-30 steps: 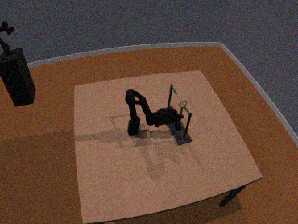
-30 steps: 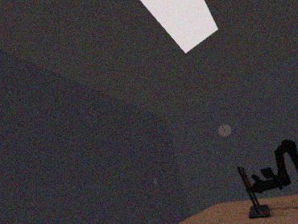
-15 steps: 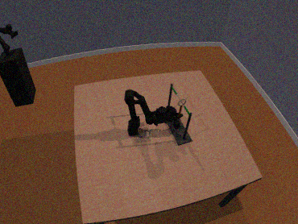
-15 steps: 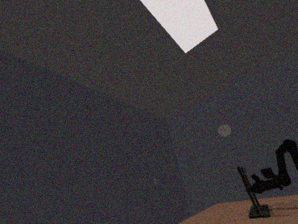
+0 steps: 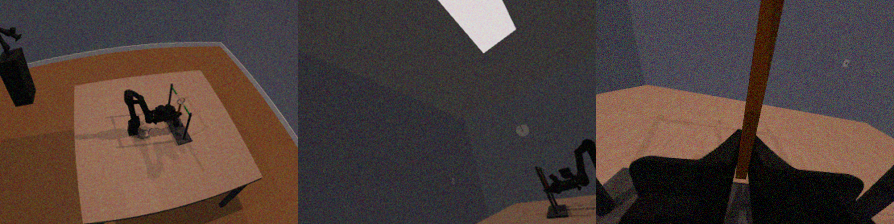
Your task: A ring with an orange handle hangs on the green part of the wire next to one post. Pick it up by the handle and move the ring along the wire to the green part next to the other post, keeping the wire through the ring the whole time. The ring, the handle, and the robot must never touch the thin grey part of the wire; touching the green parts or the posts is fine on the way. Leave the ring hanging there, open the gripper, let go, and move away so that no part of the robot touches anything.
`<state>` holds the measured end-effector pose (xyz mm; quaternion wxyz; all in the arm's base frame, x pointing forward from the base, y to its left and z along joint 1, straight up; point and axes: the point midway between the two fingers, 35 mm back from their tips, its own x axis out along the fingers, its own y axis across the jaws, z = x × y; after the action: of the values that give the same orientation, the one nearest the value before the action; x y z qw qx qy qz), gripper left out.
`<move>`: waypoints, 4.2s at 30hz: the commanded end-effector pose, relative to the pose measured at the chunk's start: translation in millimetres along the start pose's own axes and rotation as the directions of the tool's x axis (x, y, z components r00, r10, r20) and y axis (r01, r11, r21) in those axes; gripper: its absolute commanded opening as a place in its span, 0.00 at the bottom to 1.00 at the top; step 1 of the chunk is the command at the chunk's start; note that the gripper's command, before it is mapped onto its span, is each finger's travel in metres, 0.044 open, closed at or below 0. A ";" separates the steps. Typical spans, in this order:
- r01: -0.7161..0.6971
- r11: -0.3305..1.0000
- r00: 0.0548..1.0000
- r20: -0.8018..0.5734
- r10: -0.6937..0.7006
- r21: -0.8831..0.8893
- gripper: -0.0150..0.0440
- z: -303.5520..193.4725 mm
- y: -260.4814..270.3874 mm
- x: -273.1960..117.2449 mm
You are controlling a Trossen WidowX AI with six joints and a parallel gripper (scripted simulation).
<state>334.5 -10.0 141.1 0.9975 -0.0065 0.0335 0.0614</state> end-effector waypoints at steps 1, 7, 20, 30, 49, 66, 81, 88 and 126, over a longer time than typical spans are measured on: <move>0.000 1.000 1.000 0.007 0.000 0.004 0.00 1.8 4.5 -0.3; -0.001 1.000 1.000 0.008 0.001 0.004 0.00 1.8 10.6 -0.2; -0.004 1.000 1.000 0.009 0.004 0.006 0.00 1.9 23.7 0.1; -0.006 1.000 1.000 0.010 0.006 0.006 0.00 2.0 33.7 0.3; -0.010 1.000 1.000 0.013 0.010 0.008 0.00 2.2 52.8 0.7; -0.015 1.000 1.000 0.015 0.015 0.009 0.00 2.4 69.9 1.1; -0.018 1.000 0.999 -0.028 0.018 0.013 0.00 2.8 80.9 -3.8; -0.019 1.000 0.996 -0.088 0.021 0.016 0.00 2.9 85.0 -10.7; -0.020 1.000 0.987 -0.157 0.023 0.018 0.00 -15.1 89.0 -19.6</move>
<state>303.4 76.2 127.1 0.9911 -0.0050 0.1111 0.0729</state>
